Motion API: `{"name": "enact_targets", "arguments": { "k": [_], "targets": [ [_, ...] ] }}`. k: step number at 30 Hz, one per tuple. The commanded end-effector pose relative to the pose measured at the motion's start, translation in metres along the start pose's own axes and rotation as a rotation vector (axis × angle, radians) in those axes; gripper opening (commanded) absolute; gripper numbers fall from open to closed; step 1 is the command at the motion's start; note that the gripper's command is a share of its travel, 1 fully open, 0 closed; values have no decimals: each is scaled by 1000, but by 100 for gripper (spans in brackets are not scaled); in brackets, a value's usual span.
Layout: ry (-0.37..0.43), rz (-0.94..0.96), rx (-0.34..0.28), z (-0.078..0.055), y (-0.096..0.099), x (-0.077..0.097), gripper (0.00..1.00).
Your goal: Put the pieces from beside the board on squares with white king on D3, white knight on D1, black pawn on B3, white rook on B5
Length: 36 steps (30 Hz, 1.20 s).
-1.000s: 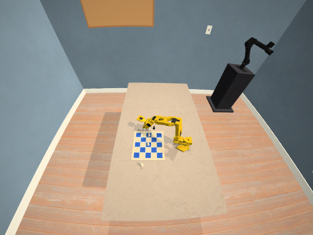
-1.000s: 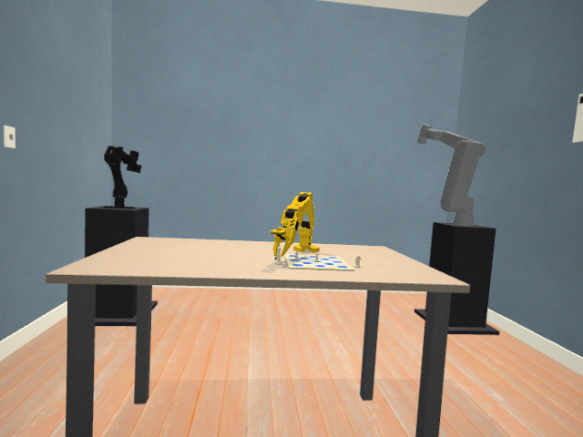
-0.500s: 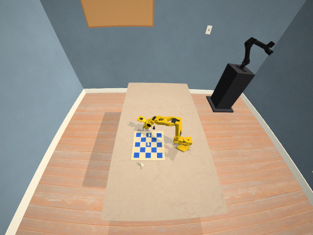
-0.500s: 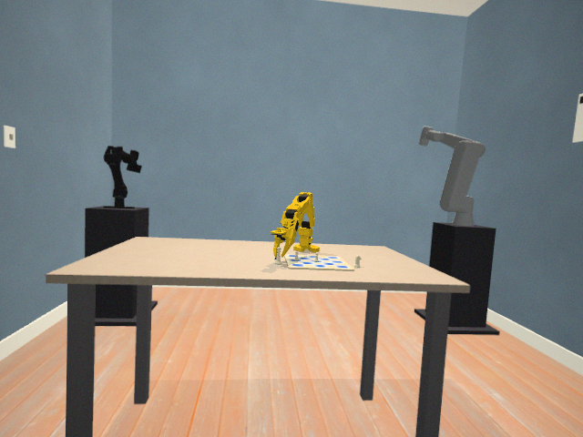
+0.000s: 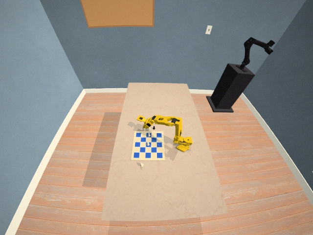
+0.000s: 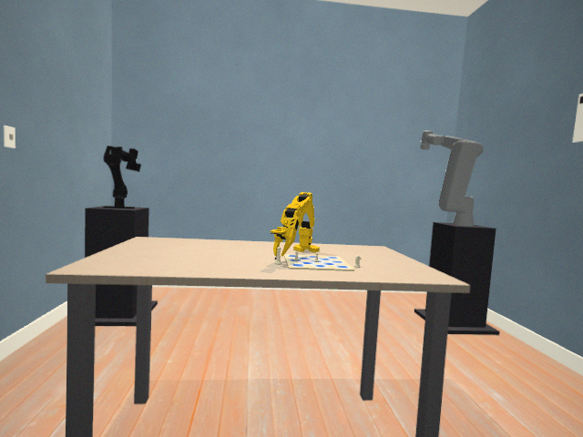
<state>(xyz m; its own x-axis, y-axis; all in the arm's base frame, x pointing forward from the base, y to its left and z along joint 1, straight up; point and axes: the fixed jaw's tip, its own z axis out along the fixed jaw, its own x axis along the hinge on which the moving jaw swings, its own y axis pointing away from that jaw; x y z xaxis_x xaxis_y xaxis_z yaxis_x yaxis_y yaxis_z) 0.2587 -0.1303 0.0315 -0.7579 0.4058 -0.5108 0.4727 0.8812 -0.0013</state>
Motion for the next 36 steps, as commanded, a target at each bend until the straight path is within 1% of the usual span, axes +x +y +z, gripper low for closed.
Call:
{"name": "enact_targets", "arguments": {
  "k": [1, 36],
  "targets": [
    [-19, 13, 2, -6, -2, -9, 12],
    [-19, 14, 9, -5, -5, -7, 12]
  ]
}}
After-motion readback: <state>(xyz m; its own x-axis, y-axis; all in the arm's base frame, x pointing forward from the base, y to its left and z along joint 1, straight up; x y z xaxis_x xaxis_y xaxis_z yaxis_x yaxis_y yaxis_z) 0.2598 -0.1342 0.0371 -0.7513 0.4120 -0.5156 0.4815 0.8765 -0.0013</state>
